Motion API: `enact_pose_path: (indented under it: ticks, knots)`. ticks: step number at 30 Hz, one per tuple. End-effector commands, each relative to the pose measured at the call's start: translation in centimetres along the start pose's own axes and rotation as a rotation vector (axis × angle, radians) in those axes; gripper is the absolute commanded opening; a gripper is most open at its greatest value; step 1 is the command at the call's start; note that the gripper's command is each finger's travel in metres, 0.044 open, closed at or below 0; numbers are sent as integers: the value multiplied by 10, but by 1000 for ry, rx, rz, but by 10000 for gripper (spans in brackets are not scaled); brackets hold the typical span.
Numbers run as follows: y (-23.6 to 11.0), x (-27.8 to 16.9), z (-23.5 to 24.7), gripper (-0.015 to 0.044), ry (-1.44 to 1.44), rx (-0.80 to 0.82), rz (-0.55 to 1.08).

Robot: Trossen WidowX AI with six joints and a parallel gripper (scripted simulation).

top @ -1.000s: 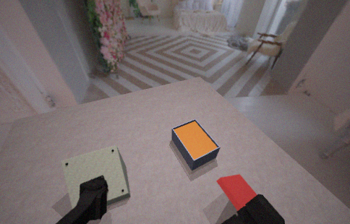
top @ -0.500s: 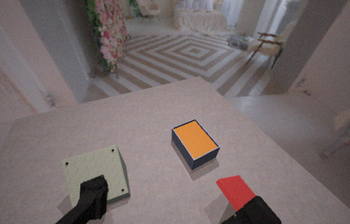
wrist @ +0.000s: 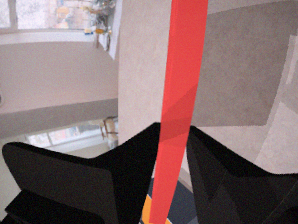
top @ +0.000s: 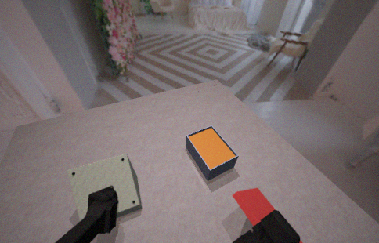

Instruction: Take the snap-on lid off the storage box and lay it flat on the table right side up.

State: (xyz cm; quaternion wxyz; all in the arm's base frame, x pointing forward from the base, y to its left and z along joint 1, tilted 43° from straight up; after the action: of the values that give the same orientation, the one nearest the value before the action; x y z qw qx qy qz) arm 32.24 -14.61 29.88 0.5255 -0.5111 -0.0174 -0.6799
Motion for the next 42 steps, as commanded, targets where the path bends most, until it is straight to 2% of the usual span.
enact_pose_path:
  ticks: [1, 42]
  knots:
    - [2, -1, 0, 0, -4, 13, 5]
    - [23, -2, -25, 0, -6, 13, 4]
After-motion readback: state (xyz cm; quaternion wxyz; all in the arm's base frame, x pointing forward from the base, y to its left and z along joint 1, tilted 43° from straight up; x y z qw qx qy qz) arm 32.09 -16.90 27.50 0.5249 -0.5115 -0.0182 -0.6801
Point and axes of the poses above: the point midway between the two fingers, 35 mm back from their tips, its own y axis out along the fingers, its own z axis across the jaws, x = y × z, the point moved 5 cm from there along -y, back along the fingers, and after that the axes turned 3 degrees about -y, right-handed, at the moved point
